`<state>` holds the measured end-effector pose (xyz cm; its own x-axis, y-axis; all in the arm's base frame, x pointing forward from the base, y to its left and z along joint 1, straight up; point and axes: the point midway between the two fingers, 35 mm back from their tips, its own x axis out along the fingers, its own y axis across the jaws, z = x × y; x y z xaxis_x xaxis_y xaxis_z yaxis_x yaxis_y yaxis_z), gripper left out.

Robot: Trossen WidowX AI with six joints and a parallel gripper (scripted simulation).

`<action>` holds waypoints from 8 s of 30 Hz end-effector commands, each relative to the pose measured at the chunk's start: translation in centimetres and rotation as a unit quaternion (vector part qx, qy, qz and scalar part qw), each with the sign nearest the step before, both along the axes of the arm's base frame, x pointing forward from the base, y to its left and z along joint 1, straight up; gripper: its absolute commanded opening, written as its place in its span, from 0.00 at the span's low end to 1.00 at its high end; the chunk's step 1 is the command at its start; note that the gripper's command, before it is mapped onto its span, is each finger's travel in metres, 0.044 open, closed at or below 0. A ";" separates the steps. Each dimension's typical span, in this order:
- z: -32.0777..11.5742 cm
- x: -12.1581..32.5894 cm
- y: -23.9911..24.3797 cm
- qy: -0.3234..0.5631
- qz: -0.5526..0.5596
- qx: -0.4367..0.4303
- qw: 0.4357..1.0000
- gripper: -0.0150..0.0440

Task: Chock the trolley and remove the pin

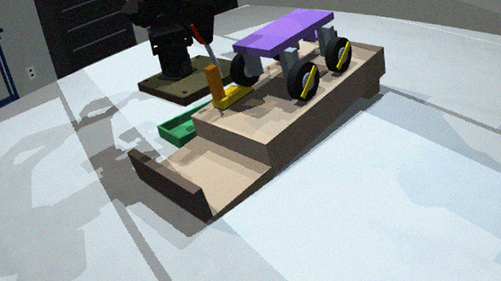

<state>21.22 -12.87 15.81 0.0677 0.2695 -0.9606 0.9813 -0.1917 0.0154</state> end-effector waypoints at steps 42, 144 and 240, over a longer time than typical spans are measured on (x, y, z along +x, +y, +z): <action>-0.2 -0.9 -2.6 0.075 -0.462 -0.045 0.883 0.25; -8.8 -2.0 -3.3 0.064 -0.731 -0.139 0.665 0.58; -6.4 -1.5 -0.4 0.065 -0.731 -0.138 0.665 1.00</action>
